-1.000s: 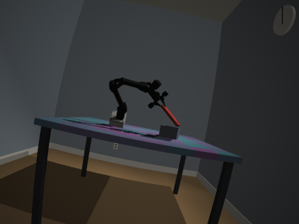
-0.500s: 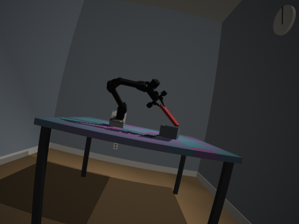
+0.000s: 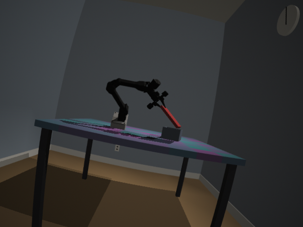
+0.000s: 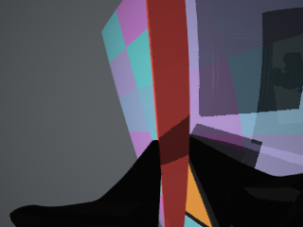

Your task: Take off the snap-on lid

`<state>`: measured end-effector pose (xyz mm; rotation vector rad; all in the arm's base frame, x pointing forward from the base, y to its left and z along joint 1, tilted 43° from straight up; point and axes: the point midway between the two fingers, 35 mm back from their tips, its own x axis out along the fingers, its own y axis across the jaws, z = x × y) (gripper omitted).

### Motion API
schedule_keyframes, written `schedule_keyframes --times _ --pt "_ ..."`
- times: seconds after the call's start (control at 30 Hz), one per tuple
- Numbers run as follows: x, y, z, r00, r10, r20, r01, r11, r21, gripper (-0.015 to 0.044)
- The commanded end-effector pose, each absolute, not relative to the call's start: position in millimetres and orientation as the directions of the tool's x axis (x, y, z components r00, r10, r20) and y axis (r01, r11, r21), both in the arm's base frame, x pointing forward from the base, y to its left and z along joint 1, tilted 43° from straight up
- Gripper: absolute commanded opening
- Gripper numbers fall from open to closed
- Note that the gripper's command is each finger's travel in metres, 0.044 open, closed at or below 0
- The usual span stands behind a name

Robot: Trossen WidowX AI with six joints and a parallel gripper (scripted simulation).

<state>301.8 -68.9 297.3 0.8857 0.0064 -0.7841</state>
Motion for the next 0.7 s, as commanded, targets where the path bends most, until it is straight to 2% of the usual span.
schedule_keyframes --times 0.0,0.67 --pt "298 -74 308 0.736 -0.604 -0.306 0.605 0.383 0.698 0.0" --pt "285 -94 326 0.736 -0.605 -0.304 0.604 0.384 0.698 0.0"
